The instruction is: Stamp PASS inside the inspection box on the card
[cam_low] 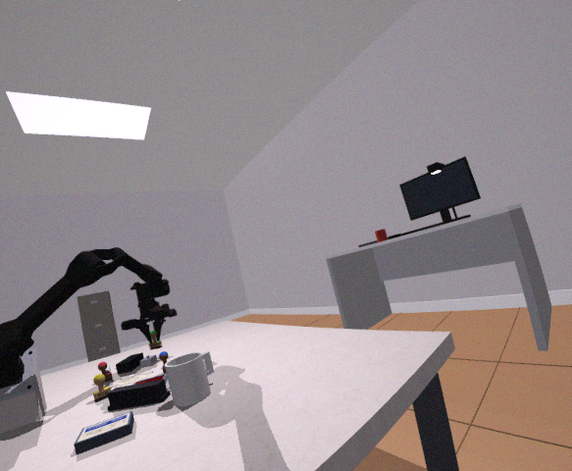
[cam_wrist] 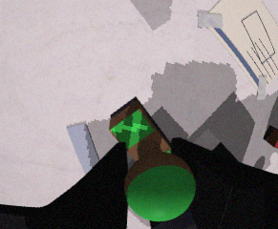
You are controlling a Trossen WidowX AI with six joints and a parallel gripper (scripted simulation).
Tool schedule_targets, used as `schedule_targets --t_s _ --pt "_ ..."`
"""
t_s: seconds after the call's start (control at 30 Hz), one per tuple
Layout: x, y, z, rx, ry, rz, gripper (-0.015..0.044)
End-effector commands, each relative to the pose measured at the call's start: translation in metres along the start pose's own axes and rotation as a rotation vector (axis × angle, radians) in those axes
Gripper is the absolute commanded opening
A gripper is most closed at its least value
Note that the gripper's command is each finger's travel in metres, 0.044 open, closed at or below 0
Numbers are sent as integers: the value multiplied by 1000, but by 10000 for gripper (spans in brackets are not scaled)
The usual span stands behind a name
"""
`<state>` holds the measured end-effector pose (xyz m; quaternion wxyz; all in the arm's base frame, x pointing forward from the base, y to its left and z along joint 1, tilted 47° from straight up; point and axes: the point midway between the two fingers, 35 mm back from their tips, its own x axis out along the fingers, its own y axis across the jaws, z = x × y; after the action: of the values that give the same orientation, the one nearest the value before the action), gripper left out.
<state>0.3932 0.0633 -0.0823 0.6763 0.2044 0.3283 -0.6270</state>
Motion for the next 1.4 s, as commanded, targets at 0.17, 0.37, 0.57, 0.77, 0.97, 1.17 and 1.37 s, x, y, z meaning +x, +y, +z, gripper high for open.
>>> schedule_targets --t_s 0.17,0.37,0.57,0.77,0.97,1.17,1.37 --pt "17 0 0 -9 -5 -2 0" --pt "26 0 0 -9 -6 -2 0" --pt "36 -1 0 -9 -7 -2 0" --pt "46 -2 0 -9 -8 -2 0" --pt "53 -2 1 -9 -8 -3 0" --pt "49 -1 1 -1 -3 -2 157" --pt "49 -1 1 -1 -3 -2 252"
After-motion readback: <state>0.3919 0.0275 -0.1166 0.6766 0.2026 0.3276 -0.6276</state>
